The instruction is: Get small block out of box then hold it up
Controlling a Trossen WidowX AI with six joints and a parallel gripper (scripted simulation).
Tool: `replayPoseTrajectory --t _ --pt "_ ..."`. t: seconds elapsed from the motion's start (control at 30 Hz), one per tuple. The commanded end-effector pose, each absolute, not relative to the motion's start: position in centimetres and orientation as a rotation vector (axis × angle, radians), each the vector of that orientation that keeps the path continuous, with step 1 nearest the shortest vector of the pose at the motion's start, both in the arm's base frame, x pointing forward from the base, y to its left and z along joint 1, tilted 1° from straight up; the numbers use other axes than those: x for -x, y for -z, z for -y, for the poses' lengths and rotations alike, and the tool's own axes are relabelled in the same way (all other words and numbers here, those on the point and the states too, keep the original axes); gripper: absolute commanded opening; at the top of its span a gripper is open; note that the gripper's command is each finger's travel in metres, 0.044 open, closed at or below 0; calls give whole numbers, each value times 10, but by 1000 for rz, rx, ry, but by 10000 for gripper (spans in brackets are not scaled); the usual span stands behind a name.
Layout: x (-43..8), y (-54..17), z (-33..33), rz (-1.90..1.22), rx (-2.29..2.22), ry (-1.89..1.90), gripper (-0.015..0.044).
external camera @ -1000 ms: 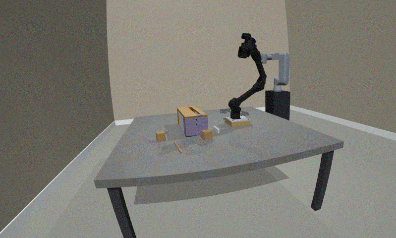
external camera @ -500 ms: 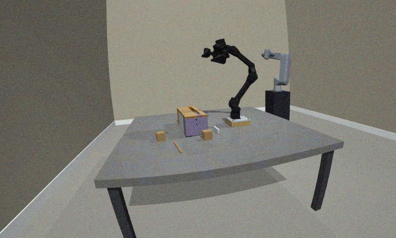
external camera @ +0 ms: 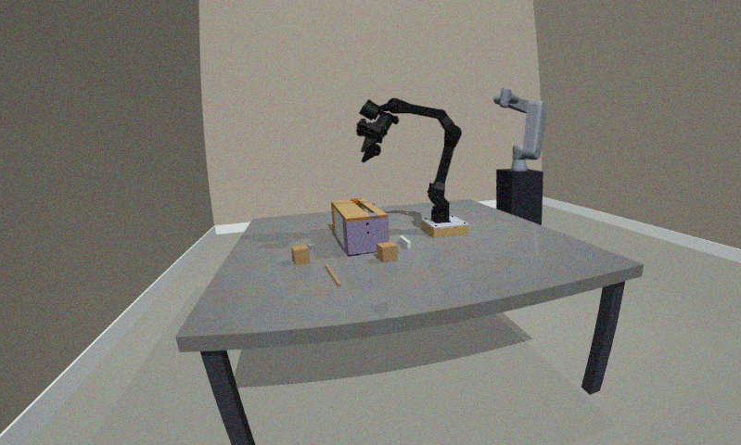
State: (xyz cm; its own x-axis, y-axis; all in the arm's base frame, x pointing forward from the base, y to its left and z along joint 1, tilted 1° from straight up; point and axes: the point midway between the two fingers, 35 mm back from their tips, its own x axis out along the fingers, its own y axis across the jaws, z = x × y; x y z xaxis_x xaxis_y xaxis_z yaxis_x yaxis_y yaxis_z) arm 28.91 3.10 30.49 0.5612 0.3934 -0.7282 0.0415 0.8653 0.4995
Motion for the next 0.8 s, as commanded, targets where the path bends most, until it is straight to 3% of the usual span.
replayPoseTrajectory --t 0.0,0.3,0.77 --pt "-294 -234 -9 -1267 -896 178 400" --pt "-277 -153 16 -1538 -1337 897 400" --pt "-276 -151 17 -1540 -1343 909 400"
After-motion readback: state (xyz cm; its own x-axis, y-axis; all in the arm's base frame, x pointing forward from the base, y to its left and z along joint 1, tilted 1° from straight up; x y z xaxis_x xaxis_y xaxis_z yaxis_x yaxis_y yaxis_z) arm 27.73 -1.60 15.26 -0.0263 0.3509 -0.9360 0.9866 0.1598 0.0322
